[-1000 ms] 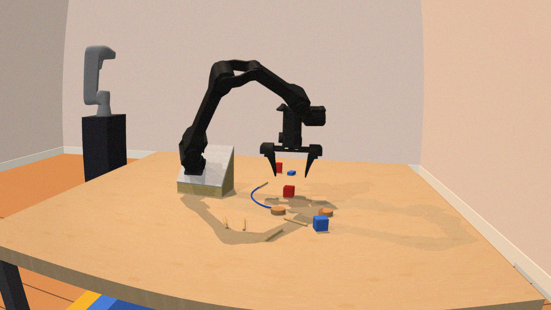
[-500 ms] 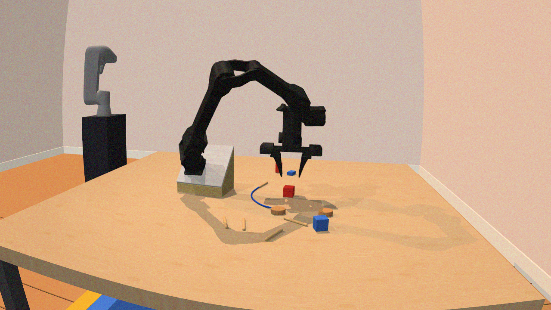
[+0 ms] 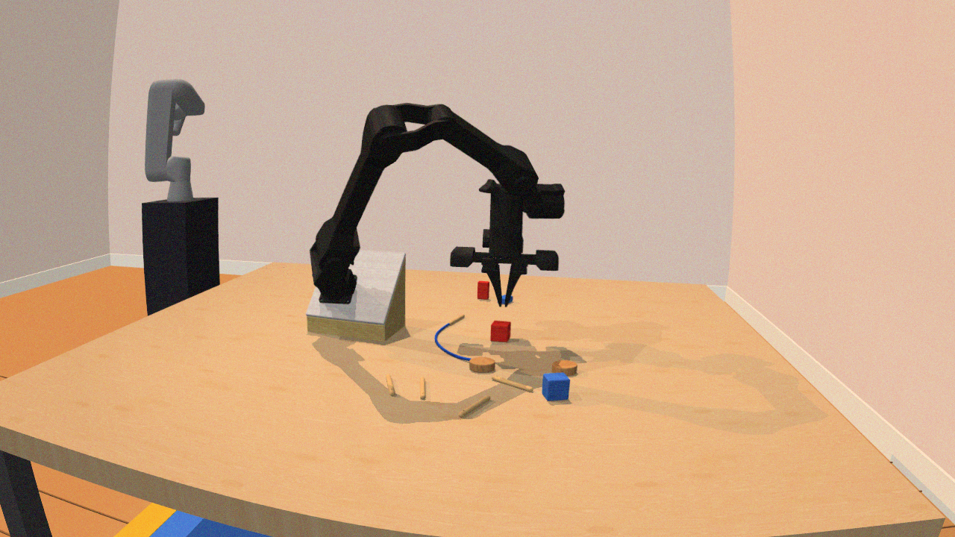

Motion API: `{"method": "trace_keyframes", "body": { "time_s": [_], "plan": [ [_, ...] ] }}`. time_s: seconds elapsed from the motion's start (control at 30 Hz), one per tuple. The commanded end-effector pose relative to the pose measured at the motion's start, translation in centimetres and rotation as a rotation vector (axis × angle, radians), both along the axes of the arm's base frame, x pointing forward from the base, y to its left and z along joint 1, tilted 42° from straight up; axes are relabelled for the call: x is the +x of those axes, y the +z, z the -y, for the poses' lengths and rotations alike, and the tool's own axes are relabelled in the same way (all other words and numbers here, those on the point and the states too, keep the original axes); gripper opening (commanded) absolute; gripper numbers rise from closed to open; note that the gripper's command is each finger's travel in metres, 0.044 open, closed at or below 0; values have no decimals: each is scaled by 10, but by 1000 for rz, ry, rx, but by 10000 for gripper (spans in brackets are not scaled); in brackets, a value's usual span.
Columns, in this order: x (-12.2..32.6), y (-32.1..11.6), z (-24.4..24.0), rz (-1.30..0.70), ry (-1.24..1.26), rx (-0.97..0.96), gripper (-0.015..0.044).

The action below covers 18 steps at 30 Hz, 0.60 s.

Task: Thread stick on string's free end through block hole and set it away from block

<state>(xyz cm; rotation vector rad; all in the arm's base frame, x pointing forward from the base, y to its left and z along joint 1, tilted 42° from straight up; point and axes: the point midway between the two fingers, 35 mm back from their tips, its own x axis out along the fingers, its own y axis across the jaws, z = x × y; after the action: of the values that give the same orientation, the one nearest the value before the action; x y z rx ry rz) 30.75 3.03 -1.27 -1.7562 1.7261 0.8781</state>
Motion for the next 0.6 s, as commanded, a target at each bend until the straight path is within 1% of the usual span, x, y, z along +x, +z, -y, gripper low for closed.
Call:
{"method": "trace_keyframes", "body": {
  "time_s": [0.0, 0.47, 0.57],
  "plan": [
    [0, 0, 0, 0, 0, 0, 0],
    [0, 0, 0, 0, 0, 0, 0],
    [0, 0, 0, 0, 0, 0, 79]
  ]
}}
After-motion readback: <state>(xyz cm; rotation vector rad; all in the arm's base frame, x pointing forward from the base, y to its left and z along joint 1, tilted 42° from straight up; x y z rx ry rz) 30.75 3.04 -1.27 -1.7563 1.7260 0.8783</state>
